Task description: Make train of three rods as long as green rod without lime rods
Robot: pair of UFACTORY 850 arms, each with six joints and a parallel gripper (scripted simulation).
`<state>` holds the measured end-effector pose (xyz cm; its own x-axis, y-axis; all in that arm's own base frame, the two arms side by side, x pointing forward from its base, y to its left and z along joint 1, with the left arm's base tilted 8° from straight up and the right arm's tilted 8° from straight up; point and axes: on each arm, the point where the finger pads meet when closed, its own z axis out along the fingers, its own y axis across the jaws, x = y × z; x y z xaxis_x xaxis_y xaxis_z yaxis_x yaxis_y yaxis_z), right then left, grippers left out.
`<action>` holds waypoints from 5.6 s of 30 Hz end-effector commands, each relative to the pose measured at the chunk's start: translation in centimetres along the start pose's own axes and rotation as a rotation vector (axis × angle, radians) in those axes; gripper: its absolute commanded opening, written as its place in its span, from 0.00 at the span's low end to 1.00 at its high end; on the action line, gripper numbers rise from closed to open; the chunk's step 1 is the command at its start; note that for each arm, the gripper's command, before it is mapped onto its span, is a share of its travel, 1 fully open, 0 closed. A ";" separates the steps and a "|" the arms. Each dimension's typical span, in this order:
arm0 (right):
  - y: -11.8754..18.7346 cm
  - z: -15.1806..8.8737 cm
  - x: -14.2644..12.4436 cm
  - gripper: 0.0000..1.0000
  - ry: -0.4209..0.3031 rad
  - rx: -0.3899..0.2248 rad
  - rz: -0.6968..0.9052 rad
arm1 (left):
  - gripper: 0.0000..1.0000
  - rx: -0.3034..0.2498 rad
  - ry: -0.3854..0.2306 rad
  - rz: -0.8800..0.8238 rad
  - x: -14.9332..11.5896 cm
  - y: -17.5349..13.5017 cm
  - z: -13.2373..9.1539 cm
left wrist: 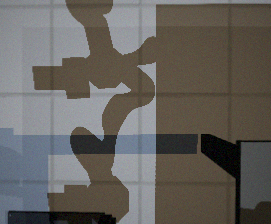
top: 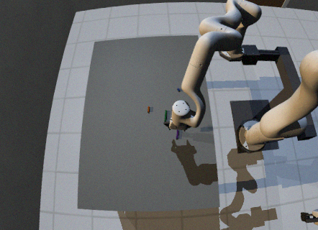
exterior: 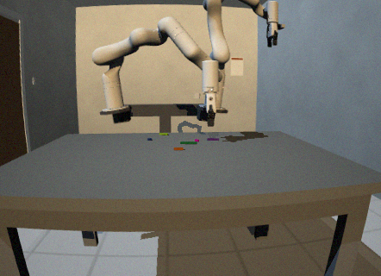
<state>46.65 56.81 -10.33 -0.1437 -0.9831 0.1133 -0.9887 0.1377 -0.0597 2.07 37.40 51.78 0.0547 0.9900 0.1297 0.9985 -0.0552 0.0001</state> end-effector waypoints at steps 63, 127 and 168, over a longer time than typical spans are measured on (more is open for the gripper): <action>0.6 3.1 -1.6 0.26 0.009 -0.012 0.027 | 1.00 0.000 0.002 0.000 0.0 0.0 -0.1; 0.6 6.0 -1.6 0.26 0.009 -0.012 0.027 | 1.00 0.000 0.002 0.000 0.0 0.0 -0.1; 0.6 6.4 -1.6 0.26 0.009 -0.012 0.027 | 1.00 0.000 0.002 0.000 0.0 0.0 -0.1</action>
<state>46.50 57.60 -17.09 -0.1709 -0.9775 0.1234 -0.9849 0.1659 -0.0499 2.07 37.40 51.78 0.0547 0.9900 0.1297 0.9985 -0.0552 0.0001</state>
